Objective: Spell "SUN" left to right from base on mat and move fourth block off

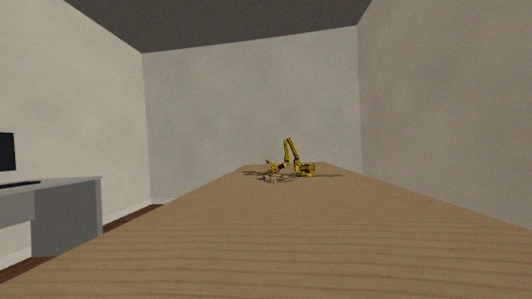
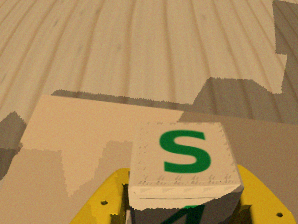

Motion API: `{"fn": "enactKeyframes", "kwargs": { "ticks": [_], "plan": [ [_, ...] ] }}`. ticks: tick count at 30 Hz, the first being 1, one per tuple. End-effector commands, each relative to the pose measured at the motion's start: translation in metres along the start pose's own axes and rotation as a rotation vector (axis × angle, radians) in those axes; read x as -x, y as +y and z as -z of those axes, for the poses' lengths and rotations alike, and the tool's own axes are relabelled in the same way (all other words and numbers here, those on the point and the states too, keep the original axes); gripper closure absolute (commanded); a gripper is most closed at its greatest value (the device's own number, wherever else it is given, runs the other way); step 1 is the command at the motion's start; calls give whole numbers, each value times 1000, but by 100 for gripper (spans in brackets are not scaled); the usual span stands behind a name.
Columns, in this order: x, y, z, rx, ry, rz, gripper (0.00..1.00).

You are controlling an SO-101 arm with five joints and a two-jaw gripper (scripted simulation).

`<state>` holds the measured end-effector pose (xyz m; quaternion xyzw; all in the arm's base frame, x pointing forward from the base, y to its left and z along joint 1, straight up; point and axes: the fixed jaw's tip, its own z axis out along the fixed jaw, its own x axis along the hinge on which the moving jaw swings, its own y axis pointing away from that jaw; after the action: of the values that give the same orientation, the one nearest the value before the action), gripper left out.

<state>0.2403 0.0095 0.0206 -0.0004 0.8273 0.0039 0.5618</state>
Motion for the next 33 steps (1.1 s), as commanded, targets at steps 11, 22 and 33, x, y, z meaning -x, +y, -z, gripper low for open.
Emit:
{"fn": "enactKeyframes", "kwargs": {
  "ticks": [11,22,33],
  "plan": [
    [13,1,-2,5,-64,5,87],
    [13,1,-2,5,-64,5,85],
    [13,1,-2,5,-64,5,76]
  ]
}}
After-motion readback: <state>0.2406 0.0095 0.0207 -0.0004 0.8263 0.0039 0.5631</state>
